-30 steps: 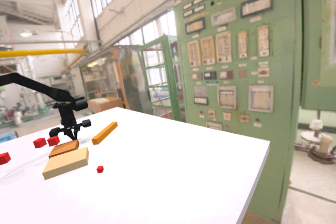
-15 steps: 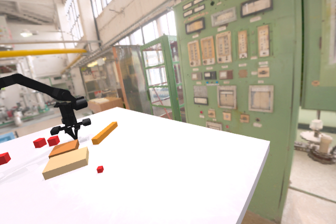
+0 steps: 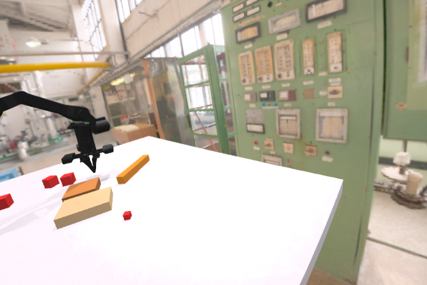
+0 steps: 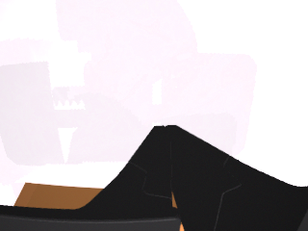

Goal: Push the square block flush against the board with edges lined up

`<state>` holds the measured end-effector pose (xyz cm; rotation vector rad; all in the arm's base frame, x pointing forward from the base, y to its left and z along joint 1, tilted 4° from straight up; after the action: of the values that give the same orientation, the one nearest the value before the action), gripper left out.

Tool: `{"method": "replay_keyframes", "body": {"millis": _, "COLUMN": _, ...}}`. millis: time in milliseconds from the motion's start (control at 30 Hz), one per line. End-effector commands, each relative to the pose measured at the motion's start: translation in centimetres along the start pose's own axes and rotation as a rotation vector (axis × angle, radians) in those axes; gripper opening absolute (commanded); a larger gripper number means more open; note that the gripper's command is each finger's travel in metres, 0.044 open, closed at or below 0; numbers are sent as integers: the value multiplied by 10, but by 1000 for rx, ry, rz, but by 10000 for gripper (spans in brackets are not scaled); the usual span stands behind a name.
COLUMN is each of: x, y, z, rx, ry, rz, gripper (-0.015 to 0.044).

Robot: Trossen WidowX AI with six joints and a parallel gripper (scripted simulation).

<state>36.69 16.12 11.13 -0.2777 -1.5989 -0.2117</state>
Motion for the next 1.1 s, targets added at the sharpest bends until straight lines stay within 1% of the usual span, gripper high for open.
{"method": "replay_keyframes", "body": {"millis": 0, "x": 25, "y": 0, "z": 0, "rx": -6, "ry": -21, "rz": -13, "gripper": 0}}
{"method": "replay_keyframes", "body": {"millis": 133, "x": 23, "y": 1, "z": -1, "rx": -7, "ry": -27, "rz": -24, "gripper": 0}}
{"method": "replay_keyframes", "body": {"millis": 200, "x": 24, "y": -3, "z": 1, "rx": -53, "ry": -26, "rz": -24, "gripper": 0}}
{"method": "replay_keyframes", "body": {"millis": 1067, "x": 31, "y": -71, "z": 54, "rx": -949, "ry": -12, "rz": -20, "gripper": 0}}
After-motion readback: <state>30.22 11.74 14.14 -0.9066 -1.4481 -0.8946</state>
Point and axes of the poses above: the point midway between the two fingers, 35 mm back from their tips, its own x axis back along the fingers, its own z axis across the jaws, y = z × x, the point moved 5 cm from there along x, back along the fingers, and after that the axes turned 9 degrees about -x, right-handed, at the moved point
